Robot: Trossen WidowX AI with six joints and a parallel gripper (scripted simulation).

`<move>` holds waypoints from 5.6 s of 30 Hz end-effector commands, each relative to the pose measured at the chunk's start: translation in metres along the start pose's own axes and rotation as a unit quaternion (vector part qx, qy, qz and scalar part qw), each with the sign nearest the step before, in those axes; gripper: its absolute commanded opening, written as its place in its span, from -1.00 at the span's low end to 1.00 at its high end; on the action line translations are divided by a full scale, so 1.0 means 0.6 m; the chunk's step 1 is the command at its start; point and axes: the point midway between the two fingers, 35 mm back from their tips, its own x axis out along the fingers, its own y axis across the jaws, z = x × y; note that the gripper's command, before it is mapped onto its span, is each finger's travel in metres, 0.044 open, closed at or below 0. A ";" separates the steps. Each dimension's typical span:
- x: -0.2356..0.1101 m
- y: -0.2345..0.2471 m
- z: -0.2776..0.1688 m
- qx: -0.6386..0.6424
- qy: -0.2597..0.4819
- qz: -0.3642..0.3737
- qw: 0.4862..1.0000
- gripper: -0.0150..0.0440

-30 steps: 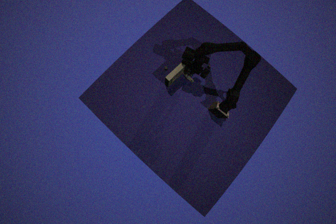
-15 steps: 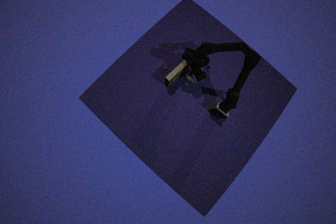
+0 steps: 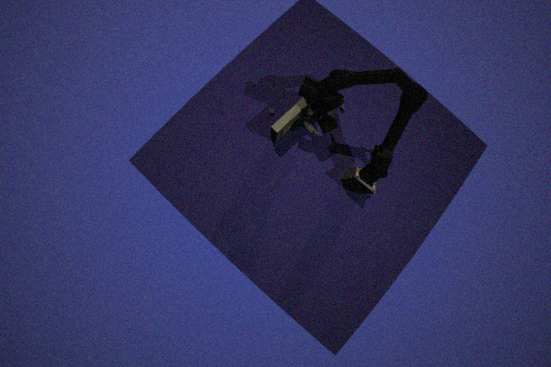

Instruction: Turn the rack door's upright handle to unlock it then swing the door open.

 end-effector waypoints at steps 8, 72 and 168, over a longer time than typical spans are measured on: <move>0.000 0.000 0.000 -0.183 0.000 0.000 0.983 0.47; 0.000 0.000 0.000 -0.980 0.000 0.000 -0.197 0.47; 0.000 -0.107 -0.020 -0.994 0.002 0.001 0.107 -0.45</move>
